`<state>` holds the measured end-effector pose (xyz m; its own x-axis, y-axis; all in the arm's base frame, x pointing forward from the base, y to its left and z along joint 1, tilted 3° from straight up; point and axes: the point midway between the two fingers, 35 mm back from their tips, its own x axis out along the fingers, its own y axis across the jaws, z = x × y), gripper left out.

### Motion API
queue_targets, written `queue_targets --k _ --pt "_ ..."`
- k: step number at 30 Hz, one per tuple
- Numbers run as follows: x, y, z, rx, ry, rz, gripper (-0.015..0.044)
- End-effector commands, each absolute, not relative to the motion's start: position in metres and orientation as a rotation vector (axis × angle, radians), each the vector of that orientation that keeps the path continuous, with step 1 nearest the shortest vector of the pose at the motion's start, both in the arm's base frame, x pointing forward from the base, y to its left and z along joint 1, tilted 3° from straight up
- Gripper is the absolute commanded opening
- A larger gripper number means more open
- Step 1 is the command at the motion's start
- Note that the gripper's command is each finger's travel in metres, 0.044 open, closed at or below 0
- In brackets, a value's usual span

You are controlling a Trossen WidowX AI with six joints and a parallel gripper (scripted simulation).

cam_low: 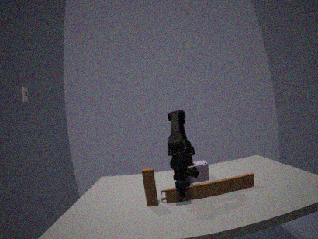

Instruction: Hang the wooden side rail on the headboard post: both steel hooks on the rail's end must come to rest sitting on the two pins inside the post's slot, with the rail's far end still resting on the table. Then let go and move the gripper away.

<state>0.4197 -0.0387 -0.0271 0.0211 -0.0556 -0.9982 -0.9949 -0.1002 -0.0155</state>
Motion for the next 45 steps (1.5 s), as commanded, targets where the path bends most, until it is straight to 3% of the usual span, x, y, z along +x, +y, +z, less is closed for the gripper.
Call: queue_targets --k 1,45 --pt "0.4219 -0.038 -0.0195 -1.336 1.176 1.228 0.0" --pt "0.4217 -0.0376 -0.0122 -1.336 1.176 1.228 0.0"
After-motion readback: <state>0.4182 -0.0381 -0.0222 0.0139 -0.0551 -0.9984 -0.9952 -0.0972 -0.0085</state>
